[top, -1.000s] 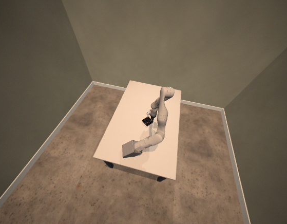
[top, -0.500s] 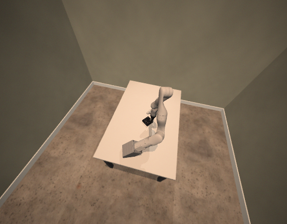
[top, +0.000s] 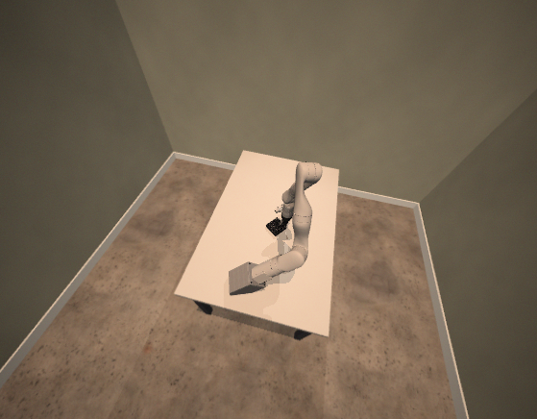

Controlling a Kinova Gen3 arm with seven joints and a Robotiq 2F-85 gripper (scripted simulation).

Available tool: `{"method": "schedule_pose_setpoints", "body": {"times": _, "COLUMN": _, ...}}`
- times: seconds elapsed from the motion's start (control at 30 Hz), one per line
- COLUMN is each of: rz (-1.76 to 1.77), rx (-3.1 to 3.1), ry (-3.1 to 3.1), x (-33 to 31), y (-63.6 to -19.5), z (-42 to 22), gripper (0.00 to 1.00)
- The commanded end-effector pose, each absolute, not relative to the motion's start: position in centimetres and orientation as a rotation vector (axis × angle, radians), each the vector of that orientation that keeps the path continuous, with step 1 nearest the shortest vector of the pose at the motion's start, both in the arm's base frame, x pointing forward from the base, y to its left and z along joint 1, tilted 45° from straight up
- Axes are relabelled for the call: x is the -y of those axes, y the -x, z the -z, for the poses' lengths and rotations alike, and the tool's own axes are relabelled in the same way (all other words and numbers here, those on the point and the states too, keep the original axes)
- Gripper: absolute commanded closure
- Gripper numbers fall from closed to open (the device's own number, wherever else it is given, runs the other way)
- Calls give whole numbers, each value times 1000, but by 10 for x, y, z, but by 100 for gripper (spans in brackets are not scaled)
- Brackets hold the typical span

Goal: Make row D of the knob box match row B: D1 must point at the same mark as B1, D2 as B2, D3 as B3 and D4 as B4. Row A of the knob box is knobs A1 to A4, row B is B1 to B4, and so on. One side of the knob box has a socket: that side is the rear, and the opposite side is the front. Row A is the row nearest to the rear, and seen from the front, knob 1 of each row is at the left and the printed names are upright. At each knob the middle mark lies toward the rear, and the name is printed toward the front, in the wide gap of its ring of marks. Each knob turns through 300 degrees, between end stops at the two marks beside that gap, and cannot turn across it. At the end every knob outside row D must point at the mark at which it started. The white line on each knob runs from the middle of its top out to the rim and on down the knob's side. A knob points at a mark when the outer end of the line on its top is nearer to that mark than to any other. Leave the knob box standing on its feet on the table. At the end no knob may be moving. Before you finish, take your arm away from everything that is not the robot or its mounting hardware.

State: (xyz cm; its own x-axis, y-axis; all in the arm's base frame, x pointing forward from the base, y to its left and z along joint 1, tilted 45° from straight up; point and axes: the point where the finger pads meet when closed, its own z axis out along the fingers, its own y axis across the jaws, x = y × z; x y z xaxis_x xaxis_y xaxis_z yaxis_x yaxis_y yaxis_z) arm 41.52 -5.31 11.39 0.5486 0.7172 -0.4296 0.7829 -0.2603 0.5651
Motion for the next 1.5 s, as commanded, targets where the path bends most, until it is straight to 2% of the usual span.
{"method": "schedule_pose_setpoints", "body": {"times": 0.0, "rz": 105, "rx": -1199, "ry": -2024, "x": 52, "y": -416, "z": -114, "gripper": 92}}
{"method": "schedule_pose_setpoints", "body": {"times": 1.47, "rz": 39, "rx": -1061, "ry": -2098, "x": 52, "y": -416, "z": -114, "gripper": 92}}
